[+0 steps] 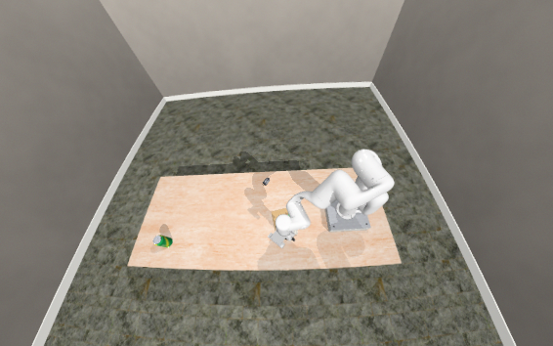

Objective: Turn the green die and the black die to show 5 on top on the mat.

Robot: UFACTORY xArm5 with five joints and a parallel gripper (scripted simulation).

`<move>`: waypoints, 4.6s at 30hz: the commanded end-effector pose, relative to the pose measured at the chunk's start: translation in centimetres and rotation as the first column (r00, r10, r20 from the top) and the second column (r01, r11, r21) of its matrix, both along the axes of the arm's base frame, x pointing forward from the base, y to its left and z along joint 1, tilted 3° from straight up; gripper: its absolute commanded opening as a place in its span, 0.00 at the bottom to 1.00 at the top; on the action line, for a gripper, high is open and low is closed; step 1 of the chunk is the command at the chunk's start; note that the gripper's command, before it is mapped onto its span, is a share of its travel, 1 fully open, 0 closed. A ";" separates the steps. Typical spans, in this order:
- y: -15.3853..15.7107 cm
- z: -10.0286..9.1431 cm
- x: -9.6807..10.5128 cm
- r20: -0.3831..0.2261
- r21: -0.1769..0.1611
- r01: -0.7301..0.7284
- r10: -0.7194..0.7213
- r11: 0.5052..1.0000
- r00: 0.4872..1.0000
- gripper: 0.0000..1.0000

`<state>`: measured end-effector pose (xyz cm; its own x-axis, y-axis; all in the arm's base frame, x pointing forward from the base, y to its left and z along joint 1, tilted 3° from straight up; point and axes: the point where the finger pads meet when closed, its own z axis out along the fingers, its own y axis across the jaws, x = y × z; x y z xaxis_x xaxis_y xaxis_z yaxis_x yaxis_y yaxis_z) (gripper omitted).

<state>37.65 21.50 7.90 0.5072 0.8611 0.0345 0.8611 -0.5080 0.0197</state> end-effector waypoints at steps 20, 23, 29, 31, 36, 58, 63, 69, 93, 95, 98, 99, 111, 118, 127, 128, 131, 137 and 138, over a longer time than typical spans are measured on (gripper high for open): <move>-1.2 0.2 1.2 0.009 -0.028 -0.625 0.626 0.780 0.780 0.27; -1.4 0.3 1.4 0.008 -0.033 -0.699 0.699 0.714 0.715 0.27; -1.8 0.3 1.7 0.005 -0.041 -0.818 0.819 0.573 0.574 0.27; -1.9 0.3 1.8 0.003 -0.043 -0.852 0.853 0.522 0.522 0.27; -2.2 0.3 2.0 0.000 -0.049 -0.915 0.916 0.401 0.402 0.27; -3.5 0.4 3.0 -0.026 -0.065 -0.973 0.975 -0.224 -0.222 0.27; -3.8 0.5 3.2 -0.033 -0.066 -0.927 0.929 -0.370 -0.369 0.27; -4.2 0.5 3.4 -0.041 -0.065 -0.851 0.853 -0.522 -0.520 0.27; -5.7 0.6 4.4 -0.071 -0.049 -0.318 0.320 -0.947 -0.945 0.27; -5.8 0.6 4.5 -0.072 -0.048 -0.275 0.278 -0.960 -0.958 0.27; -6.1 0.6 4.6 -0.075 -0.043 -0.168 0.171 -0.985 -0.982 0.27; -6.1 0.6 4.7 -0.076 -0.042 -0.137 0.140 -0.990 -0.987 0.27; -6.9 0.7 5.1 -0.082 -0.026 0.189 -0.186 -0.982 -0.979 0.27; -7.2 0.7 5.3 -0.082 -0.019 0.335 -0.332 -0.942 -0.940 0.27; -8.0 0.8 5.7 -0.080 -0.002 0.618 -0.616 -0.786 -0.784 0.27; -8.0 0.8 5.8 -0.079 -0.001 0.643 -0.641 -0.766 -0.764 0.27; -8.2 0.8 5.9 -0.078 0.003 0.700 -0.698 -0.714 -0.712 0.27; -8.7 0.8 6.1 -0.072 0.011 0.822 -0.820 -0.569 -0.567 0.27; -8.7 0.8 6.1 -0.072 0.012 0.830 -0.828 -0.558 -0.556 0.27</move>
